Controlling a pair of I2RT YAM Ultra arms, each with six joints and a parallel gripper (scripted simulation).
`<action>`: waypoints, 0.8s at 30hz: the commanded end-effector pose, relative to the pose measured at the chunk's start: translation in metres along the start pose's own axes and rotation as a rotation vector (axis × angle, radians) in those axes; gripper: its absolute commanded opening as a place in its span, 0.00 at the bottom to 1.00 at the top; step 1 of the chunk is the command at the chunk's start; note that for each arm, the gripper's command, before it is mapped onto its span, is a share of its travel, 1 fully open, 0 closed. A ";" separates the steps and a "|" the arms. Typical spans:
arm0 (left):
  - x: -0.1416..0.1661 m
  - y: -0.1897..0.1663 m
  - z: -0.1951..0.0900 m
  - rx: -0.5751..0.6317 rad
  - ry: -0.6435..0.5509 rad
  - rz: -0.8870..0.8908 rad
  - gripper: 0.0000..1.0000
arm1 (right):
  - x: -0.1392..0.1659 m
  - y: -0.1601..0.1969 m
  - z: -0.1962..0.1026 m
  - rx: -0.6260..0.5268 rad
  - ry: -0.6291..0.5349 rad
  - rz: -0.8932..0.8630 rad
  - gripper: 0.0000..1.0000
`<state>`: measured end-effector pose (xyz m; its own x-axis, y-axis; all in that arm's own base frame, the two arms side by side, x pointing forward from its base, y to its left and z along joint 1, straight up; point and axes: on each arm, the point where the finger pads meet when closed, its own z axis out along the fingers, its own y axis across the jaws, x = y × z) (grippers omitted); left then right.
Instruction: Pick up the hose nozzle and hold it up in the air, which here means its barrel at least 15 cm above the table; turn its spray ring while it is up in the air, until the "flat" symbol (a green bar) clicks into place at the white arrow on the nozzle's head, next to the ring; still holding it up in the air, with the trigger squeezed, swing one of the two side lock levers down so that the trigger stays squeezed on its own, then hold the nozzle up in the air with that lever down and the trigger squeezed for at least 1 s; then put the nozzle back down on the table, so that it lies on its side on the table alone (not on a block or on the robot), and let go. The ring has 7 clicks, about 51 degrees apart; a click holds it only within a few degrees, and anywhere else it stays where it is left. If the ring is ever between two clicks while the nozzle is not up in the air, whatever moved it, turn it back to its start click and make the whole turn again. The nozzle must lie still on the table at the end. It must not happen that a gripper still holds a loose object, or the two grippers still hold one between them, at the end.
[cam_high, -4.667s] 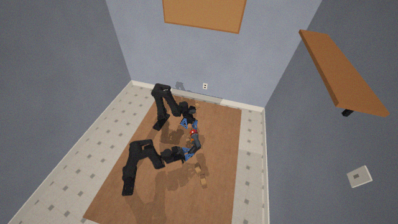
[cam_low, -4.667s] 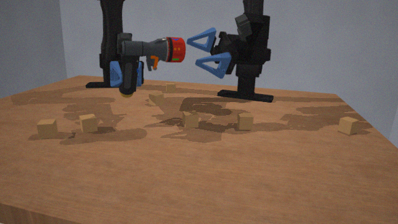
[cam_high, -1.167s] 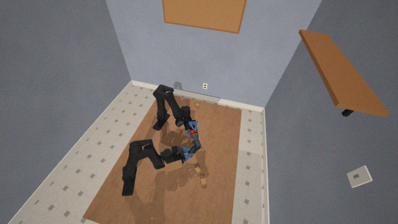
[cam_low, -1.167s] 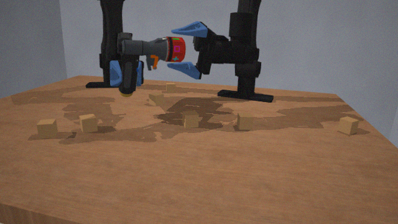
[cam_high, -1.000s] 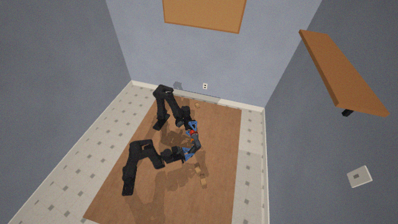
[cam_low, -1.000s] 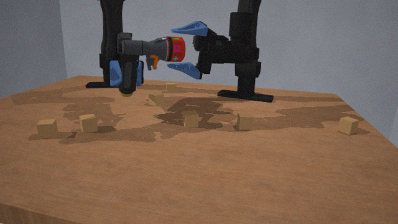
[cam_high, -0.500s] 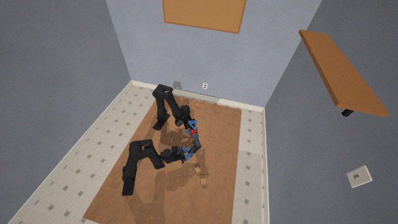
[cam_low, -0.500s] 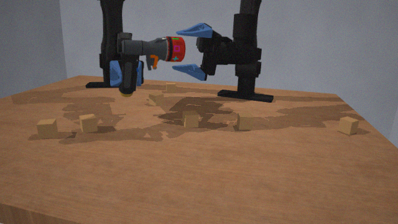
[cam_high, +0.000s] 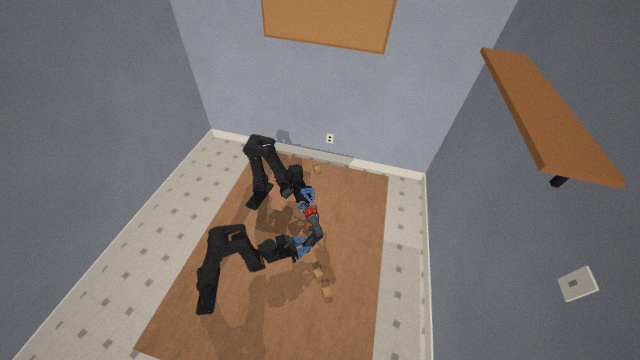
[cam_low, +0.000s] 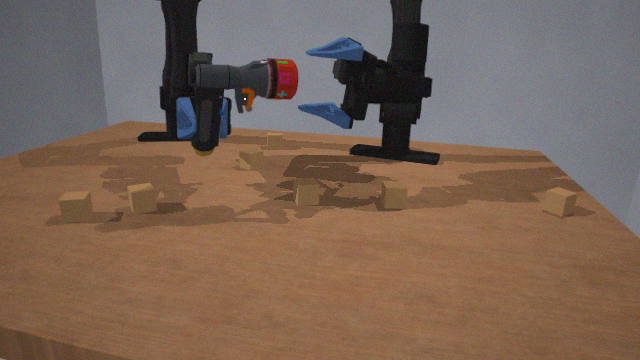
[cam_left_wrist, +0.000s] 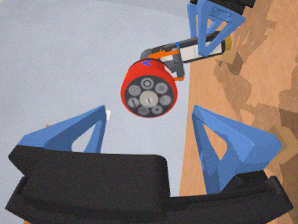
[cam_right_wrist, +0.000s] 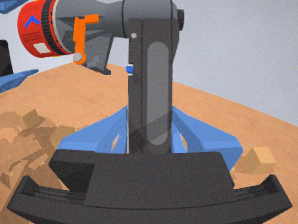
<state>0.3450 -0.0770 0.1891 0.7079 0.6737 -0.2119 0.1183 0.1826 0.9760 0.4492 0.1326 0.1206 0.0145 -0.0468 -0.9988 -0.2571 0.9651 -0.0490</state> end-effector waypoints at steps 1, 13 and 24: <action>-0.007 0.004 -0.011 -0.008 -0.018 -0.001 0.87 | -0.062 0.000 0.002 0.003 -0.193 0.028 0.36; -0.007 0.002 -0.038 -0.006 -0.017 -0.006 0.87 | -0.062 0.000 0.002 0.003 -0.193 0.028 0.36; -0.008 -0.003 -0.035 0.006 -0.040 -0.025 0.87 | -0.062 0.000 0.002 0.003 -0.193 0.028 0.36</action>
<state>0.3186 -0.0520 0.1898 0.7207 0.6611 -0.2088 0.1159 0.1820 0.9764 0.4492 0.1326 0.1206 0.0145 -0.0468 -0.9988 -0.2571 0.9651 -0.0490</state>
